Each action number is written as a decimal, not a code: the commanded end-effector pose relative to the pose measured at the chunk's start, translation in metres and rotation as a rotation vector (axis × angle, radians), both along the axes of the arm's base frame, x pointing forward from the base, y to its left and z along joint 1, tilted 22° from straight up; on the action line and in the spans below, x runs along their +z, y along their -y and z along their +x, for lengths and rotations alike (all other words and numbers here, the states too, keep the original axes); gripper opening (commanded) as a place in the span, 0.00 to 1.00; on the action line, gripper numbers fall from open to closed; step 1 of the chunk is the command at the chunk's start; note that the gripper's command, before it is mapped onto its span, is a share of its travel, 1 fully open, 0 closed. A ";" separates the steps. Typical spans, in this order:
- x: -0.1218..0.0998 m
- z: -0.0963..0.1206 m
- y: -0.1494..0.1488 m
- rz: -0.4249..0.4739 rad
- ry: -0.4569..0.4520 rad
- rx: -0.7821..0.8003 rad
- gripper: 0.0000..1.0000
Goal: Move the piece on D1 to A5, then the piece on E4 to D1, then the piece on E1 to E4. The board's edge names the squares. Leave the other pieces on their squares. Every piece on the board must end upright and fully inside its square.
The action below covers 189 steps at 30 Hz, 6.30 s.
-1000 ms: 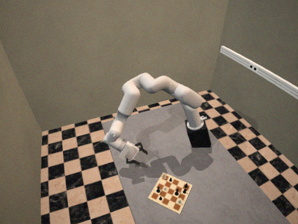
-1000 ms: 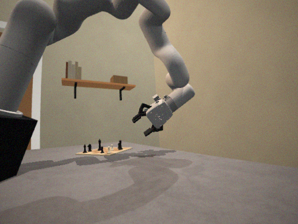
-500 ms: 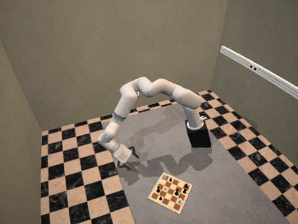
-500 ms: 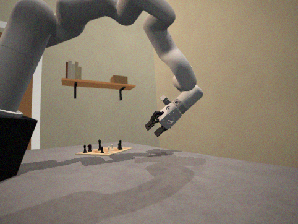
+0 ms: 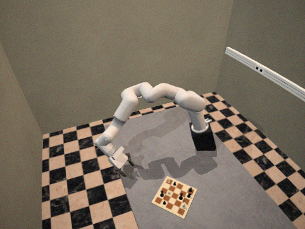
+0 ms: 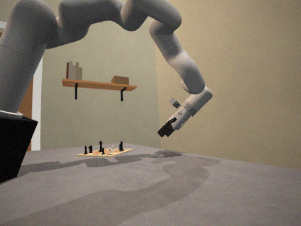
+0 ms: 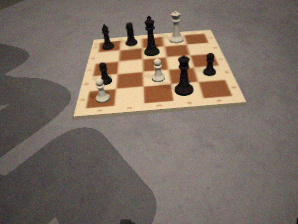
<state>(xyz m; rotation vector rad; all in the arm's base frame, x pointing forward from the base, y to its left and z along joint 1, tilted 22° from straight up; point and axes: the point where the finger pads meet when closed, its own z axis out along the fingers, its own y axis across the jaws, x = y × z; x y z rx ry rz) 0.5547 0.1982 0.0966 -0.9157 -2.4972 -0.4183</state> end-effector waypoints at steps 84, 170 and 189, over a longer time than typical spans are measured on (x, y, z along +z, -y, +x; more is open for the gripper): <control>0.087 -0.015 -0.010 0.044 0.048 0.060 1.00; -0.043 -0.286 -0.118 -0.455 0.828 1.508 1.00; -0.043 -0.285 -0.118 -0.455 0.828 1.508 1.00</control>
